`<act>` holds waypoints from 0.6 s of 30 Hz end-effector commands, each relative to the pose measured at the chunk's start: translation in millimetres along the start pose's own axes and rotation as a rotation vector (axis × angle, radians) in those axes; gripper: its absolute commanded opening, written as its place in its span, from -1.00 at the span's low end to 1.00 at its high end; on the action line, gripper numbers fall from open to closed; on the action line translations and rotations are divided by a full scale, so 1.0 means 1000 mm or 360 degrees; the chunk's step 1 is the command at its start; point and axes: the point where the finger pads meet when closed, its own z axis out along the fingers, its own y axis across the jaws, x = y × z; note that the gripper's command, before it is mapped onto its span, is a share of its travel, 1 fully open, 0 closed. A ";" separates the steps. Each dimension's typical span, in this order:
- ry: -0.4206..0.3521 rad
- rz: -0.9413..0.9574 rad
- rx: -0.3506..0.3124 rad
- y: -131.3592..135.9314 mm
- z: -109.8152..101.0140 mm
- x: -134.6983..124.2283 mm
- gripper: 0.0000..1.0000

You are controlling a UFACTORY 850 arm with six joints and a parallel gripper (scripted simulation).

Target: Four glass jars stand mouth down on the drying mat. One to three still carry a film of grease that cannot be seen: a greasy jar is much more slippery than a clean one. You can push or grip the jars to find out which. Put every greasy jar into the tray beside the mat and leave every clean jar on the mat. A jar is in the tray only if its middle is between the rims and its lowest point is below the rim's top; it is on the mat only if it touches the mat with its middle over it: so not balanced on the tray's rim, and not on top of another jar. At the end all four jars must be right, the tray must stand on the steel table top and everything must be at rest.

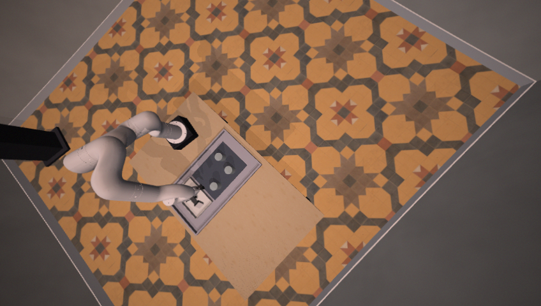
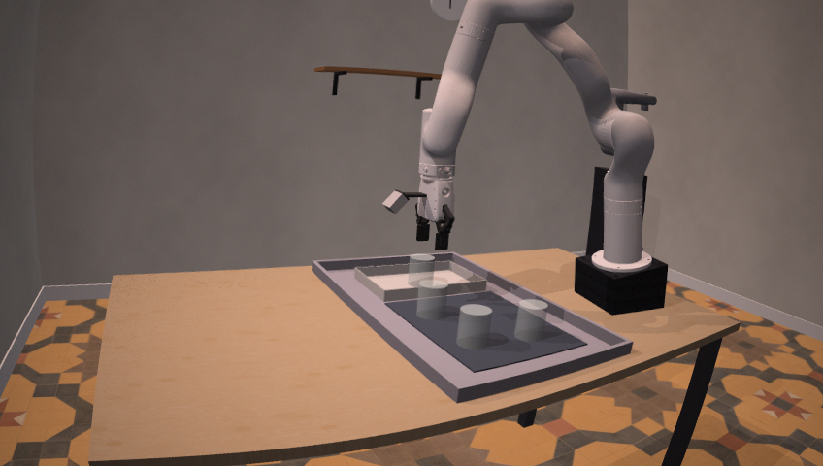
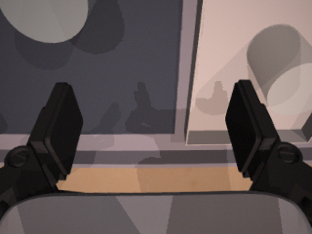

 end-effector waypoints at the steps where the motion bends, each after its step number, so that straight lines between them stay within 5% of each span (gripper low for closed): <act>1: -0.0005 0.0002 -0.0013 -0.025 0.000 0.011 1.00; 11: -0.0005 0.0002 -0.0013 -0.079 0.000 0.032 1.00; 18: -0.0005 0.0002 -0.0013 -0.078 0.043 0.032 1.00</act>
